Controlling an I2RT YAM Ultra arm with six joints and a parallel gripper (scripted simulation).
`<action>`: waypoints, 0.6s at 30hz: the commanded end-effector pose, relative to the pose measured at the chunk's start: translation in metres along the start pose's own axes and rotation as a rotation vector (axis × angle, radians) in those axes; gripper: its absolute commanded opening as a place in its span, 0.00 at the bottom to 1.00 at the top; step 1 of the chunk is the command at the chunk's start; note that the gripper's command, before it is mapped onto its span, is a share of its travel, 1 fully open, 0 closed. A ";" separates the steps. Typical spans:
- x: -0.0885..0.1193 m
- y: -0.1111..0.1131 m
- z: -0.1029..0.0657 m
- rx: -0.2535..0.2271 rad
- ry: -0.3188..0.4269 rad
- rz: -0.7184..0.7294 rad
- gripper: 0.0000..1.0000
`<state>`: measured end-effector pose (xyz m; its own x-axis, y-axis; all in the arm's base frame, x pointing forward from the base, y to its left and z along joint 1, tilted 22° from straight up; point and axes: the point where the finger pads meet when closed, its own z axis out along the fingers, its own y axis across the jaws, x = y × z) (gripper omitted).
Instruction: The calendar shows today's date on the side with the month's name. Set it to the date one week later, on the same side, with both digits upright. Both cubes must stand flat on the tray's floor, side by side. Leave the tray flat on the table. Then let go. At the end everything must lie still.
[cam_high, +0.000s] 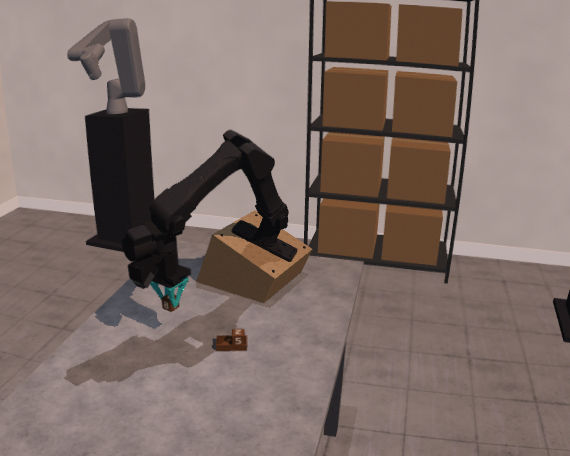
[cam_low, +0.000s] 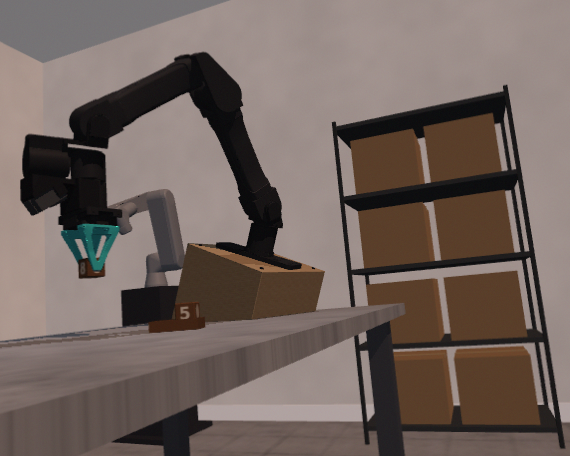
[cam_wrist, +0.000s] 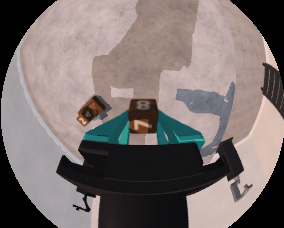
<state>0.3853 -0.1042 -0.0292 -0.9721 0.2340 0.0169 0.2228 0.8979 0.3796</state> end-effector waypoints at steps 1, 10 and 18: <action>-0.004 -0.003 -0.007 0.003 -0.019 0.051 0.27; -0.004 -0.003 -0.007 0.003 -0.019 0.051 0.27; -0.004 -0.003 -0.002 0.003 -0.019 0.051 0.27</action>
<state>0.3849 -0.1049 -0.0309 -0.9598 0.2780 0.0376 0.2712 0.8849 0.3787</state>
